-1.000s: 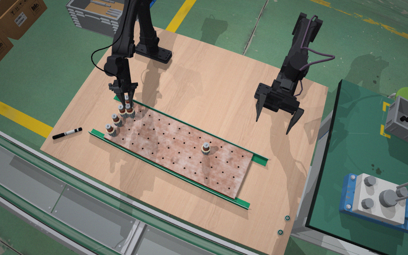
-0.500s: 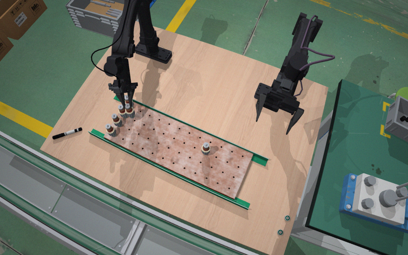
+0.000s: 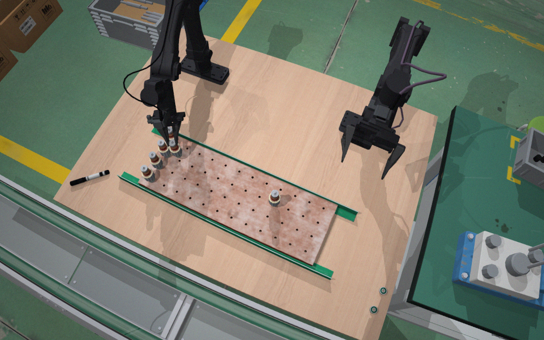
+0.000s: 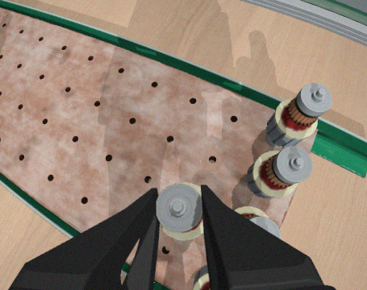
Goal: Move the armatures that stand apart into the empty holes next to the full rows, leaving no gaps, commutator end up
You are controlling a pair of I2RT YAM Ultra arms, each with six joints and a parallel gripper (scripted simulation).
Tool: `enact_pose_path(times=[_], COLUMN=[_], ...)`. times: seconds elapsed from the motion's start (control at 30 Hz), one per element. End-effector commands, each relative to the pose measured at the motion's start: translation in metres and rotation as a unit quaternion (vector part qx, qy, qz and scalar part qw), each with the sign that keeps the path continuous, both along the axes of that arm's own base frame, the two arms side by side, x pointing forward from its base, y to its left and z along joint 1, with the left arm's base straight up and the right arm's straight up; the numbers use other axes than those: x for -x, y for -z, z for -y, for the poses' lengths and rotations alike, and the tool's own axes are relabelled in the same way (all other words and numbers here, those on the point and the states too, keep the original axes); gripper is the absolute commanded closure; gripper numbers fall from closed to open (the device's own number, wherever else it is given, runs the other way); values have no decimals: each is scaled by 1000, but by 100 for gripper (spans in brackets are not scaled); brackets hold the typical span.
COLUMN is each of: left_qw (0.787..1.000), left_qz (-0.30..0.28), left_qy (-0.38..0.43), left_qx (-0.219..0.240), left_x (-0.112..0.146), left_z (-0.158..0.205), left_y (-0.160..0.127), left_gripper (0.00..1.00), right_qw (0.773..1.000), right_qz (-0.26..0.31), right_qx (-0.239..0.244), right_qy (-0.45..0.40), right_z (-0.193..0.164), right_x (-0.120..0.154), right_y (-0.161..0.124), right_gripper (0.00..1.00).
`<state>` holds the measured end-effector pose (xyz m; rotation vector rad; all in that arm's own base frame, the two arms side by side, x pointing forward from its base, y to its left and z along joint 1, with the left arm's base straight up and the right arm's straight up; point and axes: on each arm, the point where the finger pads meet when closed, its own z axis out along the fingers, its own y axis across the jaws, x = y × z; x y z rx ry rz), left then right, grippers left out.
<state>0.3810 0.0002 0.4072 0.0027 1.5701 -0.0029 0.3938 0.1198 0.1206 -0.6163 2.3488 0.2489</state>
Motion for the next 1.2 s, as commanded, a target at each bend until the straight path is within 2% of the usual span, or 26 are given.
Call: enact_pose_path(times=[0.0, 0.33, 0.53, 0.87, 1.17], left_qw=[1000, 1000, 1000, 1000, 1000], left_qz=[14, 14, 14, 14, 14], left_qy=[8, 8, 8, 8, 8], left_qx=[-2, -2, -2, -2, -2], left_x=[1, 1, 1, 1, 1], left_z=[4, 4, 4, 4, 4], left_y=[-17, -17, -17, -17, -17], left_gripper=[0, 0, 0, 0, 0], right_qw=[998, 996, 997, 996, 997], right_qz=[56, 85, 77, 84, 75], right_qx=[-13, -19, -16, -20, -18], right_qy=[-8, -1, -4, -9, -10], right_z=[-12, -4, -4, -15, -13], right_x=[-24, -32, -23, -31, -31], right_y=[-32, -41, -33, -43, -38], right_gripper=[99, 99, 99, 99, 99])
